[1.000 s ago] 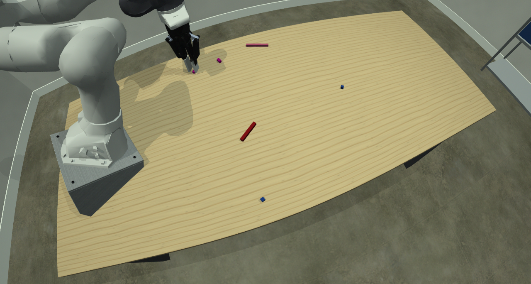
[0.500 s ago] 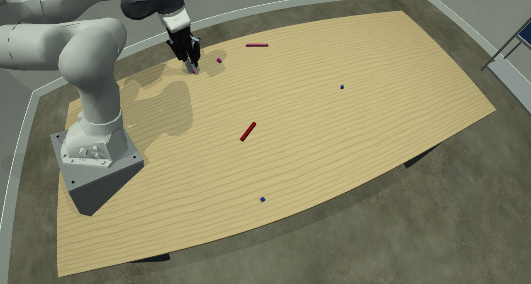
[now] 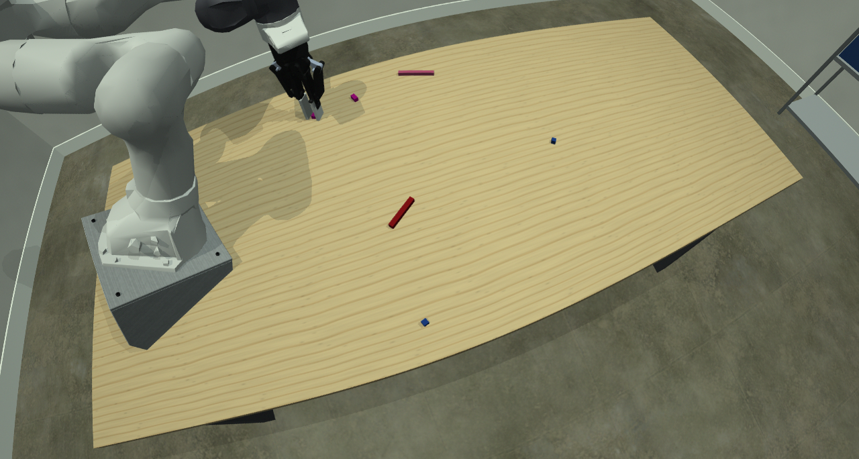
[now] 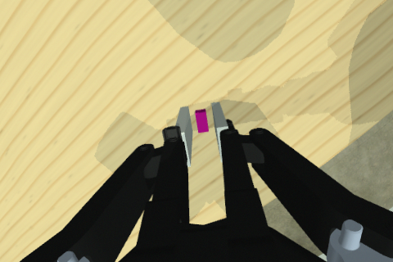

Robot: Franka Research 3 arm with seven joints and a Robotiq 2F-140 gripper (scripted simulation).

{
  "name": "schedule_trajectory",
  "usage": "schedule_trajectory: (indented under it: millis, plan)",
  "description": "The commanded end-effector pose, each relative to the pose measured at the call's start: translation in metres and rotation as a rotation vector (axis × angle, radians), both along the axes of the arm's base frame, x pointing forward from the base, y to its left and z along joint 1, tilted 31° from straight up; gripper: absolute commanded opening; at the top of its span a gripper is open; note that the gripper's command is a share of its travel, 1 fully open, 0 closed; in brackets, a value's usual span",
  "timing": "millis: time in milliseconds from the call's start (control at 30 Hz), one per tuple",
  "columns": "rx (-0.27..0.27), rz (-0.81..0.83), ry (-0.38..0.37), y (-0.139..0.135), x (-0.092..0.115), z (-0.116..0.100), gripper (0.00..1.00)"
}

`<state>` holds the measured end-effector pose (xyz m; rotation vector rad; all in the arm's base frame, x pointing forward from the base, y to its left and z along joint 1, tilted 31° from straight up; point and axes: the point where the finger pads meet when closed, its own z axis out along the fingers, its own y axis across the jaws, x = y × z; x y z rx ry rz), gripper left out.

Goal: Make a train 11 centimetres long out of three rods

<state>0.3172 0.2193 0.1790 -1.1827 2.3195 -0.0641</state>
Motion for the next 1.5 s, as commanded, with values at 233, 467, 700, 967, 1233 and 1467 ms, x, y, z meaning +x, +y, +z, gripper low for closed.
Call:
schedule_trajectory:
  millis: [233,467,700,967,1233,1467]
  plan:
    - [0.001,0.004,-0.003,0.0013,0.0007,0.0004,0.23]
    - [0.001,0.004,-0.003,0.0013,0.0007,0.0004,0.23]
    - [0.001,0.004,-0.003,0.0013,0.0007,0.0004,0.23]
    - [0.001,0.004,-0.003,0.0013,0.0007,0.0004,0.12]
    - [0.001,0.004,-0.003,0.0013,0.0007,0.0004,0.12]
    - [0.001,0.004,-0.003,0.0013,0.0007,0.0004,0.12]
